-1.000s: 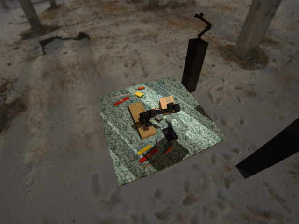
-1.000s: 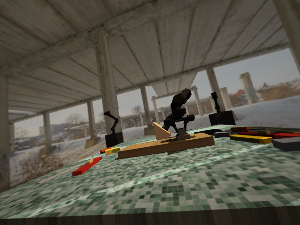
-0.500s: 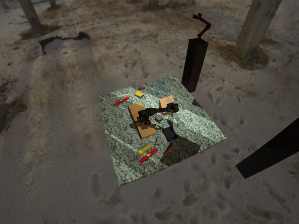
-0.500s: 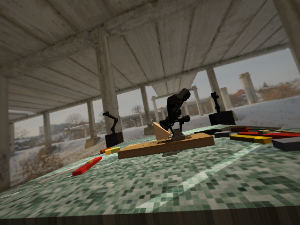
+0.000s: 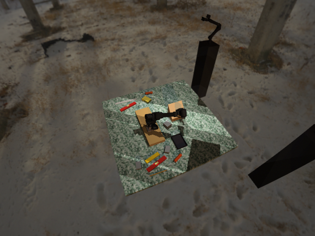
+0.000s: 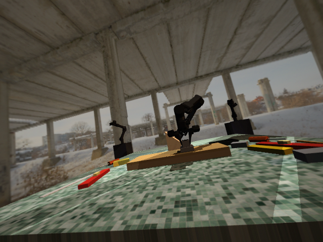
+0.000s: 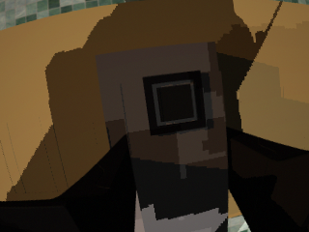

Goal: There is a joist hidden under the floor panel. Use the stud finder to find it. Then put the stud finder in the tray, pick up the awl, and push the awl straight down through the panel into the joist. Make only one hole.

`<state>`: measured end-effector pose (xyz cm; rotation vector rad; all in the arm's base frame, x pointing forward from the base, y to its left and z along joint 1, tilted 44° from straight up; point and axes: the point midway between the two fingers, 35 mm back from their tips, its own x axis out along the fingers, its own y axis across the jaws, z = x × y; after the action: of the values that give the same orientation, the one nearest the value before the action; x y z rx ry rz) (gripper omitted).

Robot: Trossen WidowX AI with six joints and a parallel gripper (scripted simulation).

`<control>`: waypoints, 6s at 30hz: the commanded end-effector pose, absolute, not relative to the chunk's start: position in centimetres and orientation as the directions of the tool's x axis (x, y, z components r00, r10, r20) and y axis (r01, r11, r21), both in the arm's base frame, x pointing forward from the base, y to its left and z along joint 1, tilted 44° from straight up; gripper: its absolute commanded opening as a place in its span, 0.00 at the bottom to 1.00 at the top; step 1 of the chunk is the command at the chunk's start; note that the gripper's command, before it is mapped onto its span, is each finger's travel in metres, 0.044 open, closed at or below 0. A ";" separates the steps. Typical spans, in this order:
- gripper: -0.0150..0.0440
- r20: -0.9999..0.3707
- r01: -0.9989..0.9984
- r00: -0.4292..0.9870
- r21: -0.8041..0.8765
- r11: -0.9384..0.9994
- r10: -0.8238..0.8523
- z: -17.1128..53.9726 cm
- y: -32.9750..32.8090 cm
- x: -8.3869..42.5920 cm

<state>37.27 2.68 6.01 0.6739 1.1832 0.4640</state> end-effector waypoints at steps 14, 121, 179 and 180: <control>0.25 -0.685 0.016 0.321 0.694 0.720 0.653 3.7 0.4 37.2; 0.25 -0.692 0.015 0.323 0.686 0.727 0.646 -9.5 -13.6 36.7; 0.25 -0.696 0.016 0.322 0.681 0.732 0.641 -6.3 -23.3 36.3; 0.25 -0.696 0.016 0.322 0.681 0.732 0.641 -5.9 -23.6 36.2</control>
<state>36.33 -22.22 -7.18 0.6702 1.1940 0.4557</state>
